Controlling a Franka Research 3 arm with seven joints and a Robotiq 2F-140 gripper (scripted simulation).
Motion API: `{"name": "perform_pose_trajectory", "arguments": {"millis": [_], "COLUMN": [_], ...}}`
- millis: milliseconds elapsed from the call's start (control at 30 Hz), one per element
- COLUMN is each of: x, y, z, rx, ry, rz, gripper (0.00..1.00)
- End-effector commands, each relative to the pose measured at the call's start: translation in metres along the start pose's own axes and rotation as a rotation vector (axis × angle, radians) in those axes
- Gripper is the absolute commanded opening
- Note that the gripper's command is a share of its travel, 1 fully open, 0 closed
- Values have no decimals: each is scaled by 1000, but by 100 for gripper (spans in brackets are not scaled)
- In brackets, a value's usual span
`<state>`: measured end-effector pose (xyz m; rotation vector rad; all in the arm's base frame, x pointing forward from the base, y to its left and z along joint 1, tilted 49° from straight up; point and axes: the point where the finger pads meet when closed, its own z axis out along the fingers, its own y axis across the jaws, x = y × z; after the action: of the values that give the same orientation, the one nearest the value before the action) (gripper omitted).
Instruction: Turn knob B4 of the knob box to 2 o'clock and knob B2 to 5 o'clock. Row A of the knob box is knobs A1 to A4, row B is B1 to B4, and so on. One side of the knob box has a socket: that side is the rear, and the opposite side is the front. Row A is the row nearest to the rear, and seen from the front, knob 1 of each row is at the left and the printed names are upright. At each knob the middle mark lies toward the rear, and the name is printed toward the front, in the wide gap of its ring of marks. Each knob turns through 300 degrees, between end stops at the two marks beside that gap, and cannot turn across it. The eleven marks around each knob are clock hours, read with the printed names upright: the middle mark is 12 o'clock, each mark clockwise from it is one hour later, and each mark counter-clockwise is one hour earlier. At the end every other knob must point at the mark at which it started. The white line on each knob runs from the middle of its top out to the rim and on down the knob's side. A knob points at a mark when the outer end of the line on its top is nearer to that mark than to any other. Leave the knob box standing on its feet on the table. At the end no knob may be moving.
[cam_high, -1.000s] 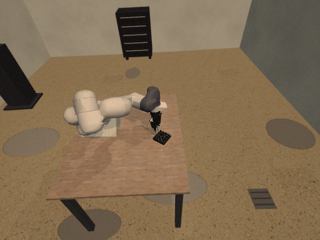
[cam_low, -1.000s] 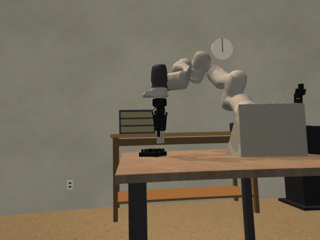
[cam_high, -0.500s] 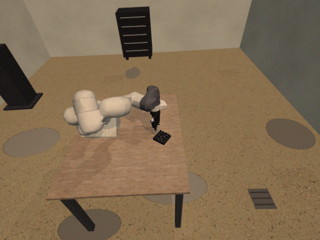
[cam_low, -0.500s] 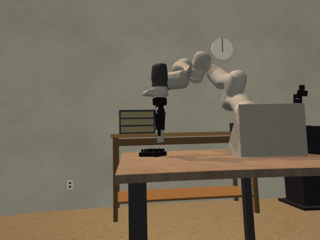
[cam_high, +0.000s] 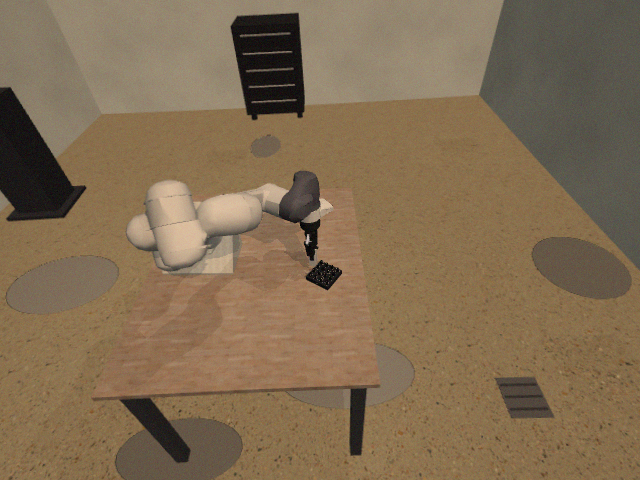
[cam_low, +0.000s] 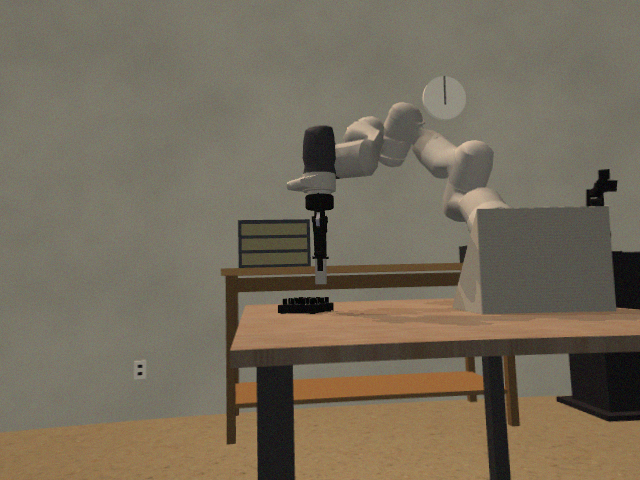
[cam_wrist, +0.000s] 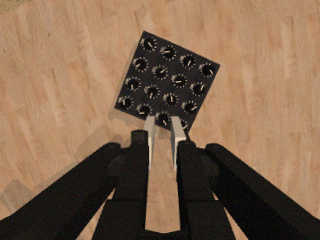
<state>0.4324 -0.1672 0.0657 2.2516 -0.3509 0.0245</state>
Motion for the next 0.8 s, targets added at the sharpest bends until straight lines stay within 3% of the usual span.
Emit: {"name": "perform_pose_trajectory", "arguments": {"millis": [0, 767], "x": [0, 0], "y": [1, 1], "z": [-1, -5], "rx": [3, 4], "ry": [-7, -7], "rz": [-156, -493], "gripper": [12, 12]}}
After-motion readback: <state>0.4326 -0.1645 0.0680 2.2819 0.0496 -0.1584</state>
